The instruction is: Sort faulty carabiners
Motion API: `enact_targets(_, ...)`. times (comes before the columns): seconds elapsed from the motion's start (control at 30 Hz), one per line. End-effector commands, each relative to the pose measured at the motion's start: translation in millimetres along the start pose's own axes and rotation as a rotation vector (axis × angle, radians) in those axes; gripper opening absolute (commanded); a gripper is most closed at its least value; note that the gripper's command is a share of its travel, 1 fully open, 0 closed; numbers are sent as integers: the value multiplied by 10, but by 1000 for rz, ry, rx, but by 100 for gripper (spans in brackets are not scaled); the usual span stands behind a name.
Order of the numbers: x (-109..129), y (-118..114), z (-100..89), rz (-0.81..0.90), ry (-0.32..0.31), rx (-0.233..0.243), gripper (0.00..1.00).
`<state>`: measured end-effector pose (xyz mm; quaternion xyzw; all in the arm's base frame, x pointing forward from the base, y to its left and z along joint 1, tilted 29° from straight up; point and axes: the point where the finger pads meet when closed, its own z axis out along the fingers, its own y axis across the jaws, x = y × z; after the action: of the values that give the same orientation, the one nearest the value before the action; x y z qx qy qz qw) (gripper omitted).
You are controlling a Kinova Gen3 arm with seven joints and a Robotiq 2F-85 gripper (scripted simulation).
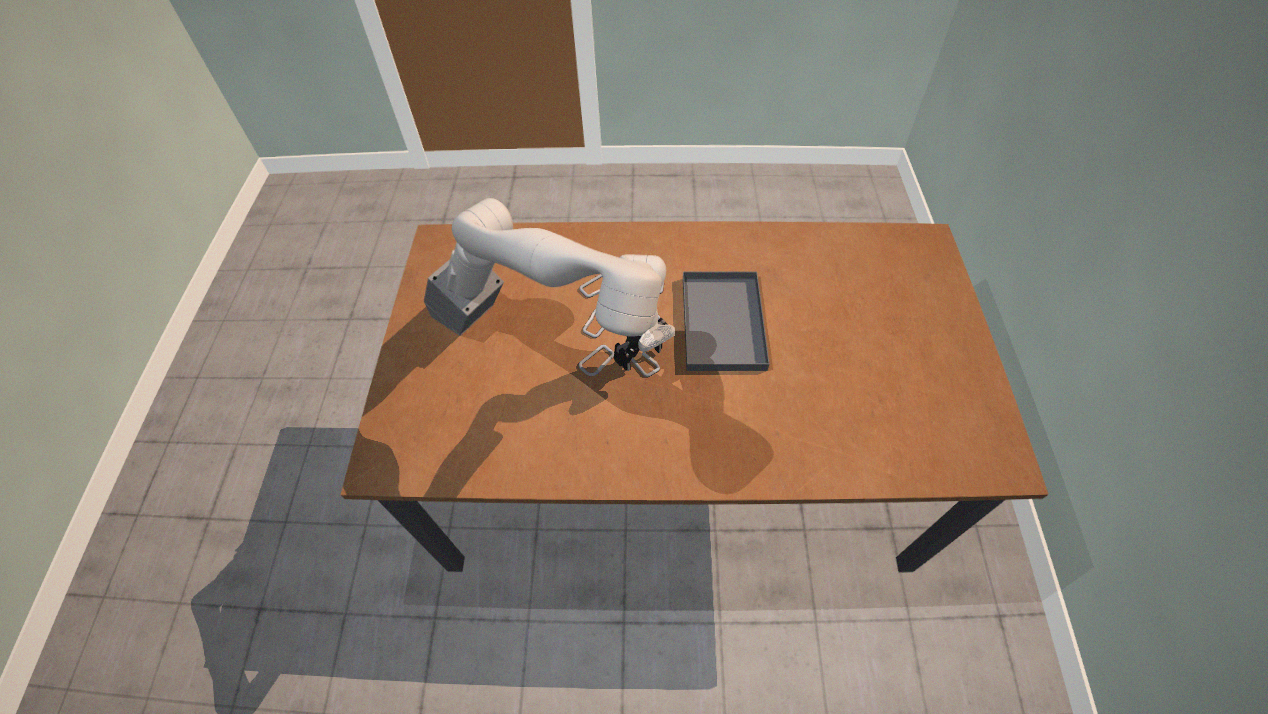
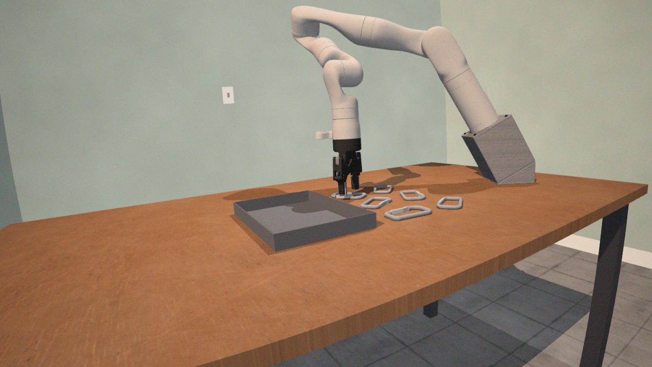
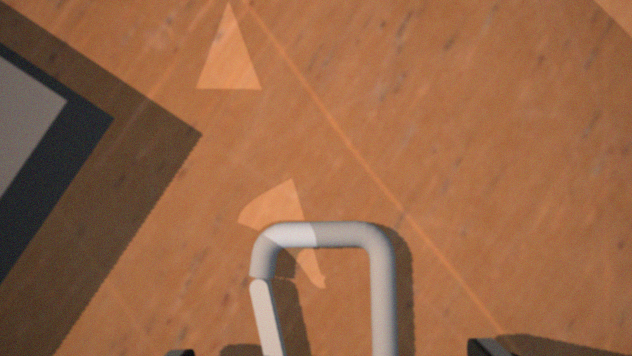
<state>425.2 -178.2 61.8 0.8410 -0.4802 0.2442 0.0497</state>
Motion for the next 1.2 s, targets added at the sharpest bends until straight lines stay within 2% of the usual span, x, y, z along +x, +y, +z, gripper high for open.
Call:
enact_targets(0.0,3,-3,-4,0,1,1,100)
enact_targets(0.23,3,-3,-4,0,1,1,100)
enact_targets(0.27,10,0,-704,0,1,1,100)
enact_targets(0.37,8,1,-721,0,1,1,100)
enact_targets(0.47,11,1,-836,0,1,1,100)
enact_targets(1.17,4,2,-836,6,-6,0,100)
